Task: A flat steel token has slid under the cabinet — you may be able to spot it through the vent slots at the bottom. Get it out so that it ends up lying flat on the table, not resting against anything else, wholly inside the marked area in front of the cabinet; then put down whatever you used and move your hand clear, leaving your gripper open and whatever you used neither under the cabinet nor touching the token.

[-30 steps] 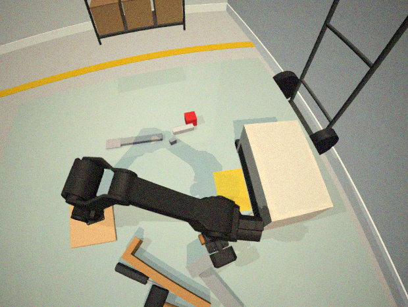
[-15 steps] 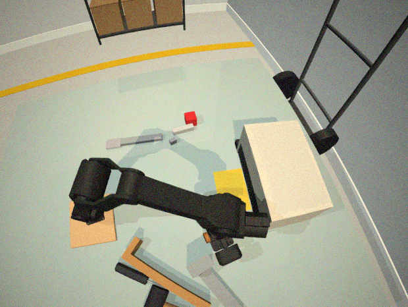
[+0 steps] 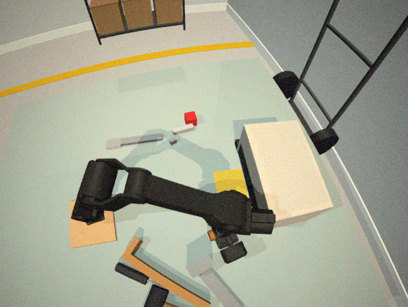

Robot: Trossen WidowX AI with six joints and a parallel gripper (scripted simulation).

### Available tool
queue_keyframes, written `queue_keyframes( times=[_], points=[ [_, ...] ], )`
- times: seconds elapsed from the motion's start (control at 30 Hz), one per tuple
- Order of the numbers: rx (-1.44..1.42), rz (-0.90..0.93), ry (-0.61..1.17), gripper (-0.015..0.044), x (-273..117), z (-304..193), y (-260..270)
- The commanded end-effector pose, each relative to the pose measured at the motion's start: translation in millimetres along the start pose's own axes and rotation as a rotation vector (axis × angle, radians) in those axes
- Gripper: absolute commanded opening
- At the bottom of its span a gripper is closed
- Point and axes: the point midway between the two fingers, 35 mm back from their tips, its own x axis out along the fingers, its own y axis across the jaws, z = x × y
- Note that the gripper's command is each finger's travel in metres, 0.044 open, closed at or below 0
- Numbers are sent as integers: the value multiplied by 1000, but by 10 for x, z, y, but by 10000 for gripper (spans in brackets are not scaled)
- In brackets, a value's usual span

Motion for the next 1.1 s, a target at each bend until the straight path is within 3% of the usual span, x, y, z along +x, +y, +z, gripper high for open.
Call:
queue_keyframes(
  times=[0.0, 1.07],
  points=[
    [3, -3, -2, 0, -4, 53, 6],
    [3, 0, -2, 0, 10, 96, 319]
  ],
)
